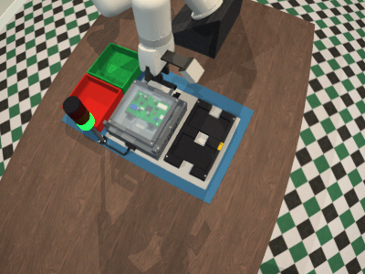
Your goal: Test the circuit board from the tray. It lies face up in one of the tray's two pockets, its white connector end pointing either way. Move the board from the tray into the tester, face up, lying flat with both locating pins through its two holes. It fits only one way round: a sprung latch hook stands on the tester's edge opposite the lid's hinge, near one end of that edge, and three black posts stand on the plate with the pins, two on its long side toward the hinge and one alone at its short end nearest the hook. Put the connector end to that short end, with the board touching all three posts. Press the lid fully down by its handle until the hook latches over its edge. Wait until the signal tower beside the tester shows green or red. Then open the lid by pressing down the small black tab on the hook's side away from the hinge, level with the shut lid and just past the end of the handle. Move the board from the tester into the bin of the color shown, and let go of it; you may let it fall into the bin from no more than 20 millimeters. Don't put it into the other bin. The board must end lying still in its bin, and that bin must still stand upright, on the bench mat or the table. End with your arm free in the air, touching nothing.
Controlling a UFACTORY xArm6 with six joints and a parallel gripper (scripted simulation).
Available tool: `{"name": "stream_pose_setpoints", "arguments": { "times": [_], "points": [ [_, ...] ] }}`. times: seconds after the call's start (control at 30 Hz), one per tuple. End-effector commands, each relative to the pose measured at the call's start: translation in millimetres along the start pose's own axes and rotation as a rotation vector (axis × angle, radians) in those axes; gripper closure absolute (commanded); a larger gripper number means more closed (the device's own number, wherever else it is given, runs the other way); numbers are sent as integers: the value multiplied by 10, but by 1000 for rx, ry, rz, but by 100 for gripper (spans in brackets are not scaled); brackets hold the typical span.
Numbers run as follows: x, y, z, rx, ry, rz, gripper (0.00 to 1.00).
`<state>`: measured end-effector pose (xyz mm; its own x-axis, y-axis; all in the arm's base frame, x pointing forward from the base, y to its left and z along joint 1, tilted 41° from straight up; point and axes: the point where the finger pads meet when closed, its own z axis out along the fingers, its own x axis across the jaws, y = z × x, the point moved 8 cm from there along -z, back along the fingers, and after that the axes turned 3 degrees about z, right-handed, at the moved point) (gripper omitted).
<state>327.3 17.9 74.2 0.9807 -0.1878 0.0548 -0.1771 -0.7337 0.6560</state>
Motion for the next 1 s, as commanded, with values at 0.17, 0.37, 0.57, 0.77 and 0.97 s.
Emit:
{"name": "stream_pose_setpoints", "arguments": {
  "times": [0.17,0.37,0.57,0.77,0.97],
  "points": [
    [14,-4,59,2,3,1,73],
    [19,-6,119,2,3,1,73],
    [20,-6,131,2,3,1,73],
    [20,-6,131,2,3,1,73],
    [20,-7,167,2,3,1,73]
  ]
}}
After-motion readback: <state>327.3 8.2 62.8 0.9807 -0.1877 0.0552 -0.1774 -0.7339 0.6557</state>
